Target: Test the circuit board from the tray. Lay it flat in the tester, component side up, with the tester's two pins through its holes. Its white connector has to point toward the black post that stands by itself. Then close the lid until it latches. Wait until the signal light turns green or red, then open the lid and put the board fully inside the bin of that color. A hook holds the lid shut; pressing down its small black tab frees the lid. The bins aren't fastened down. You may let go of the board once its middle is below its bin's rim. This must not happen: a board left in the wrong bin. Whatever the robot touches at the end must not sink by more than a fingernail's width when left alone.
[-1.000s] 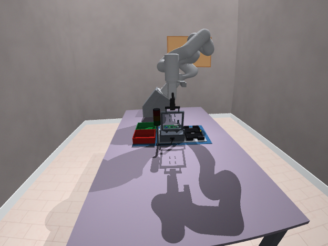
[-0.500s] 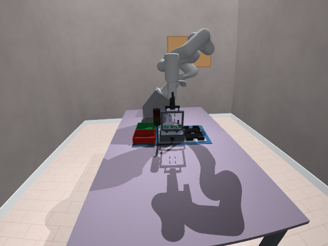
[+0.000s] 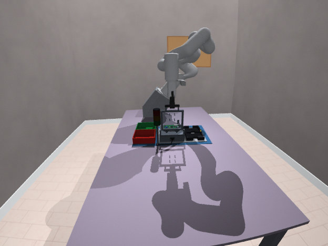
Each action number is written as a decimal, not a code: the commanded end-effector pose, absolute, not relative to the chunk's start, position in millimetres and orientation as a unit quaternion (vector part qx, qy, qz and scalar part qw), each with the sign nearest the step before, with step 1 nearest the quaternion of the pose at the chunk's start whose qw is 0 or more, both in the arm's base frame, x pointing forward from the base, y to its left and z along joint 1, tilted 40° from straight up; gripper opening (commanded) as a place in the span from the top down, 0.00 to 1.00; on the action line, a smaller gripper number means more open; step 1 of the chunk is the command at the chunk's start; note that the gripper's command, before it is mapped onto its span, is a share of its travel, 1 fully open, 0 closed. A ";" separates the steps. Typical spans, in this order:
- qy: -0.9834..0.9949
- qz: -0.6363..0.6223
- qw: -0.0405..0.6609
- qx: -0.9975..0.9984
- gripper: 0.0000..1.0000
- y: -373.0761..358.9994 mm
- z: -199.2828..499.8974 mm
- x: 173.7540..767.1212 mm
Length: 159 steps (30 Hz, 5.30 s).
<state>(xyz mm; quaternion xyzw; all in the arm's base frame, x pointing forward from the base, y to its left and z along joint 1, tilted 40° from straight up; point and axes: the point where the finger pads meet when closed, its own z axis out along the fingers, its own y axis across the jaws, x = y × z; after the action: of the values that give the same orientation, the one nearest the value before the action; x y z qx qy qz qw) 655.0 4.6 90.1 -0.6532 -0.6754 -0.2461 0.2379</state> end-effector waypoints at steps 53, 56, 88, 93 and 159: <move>-0.675 -0.247 0.237 -0.653 1.00 26.4 57.0 517.0; -0.675 -0.247 0.237 -0.653 1.00 31.3 50.6 507.7; -0.675 -0.247 0.237 -0.653 1.00 79.1 -8.9 459.0; -0.675 -0.247 0.237 -0.653 1.00 86.3 -17.7 455.6; -0.675 -0.247 0.237 -0.653 1.00 116.6 -54.0 449.5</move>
<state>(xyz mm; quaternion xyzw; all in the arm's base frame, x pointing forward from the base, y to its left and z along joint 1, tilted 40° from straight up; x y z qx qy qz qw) 448.9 116.6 -54.0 -0.6532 -0.6754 -0.2463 0.2375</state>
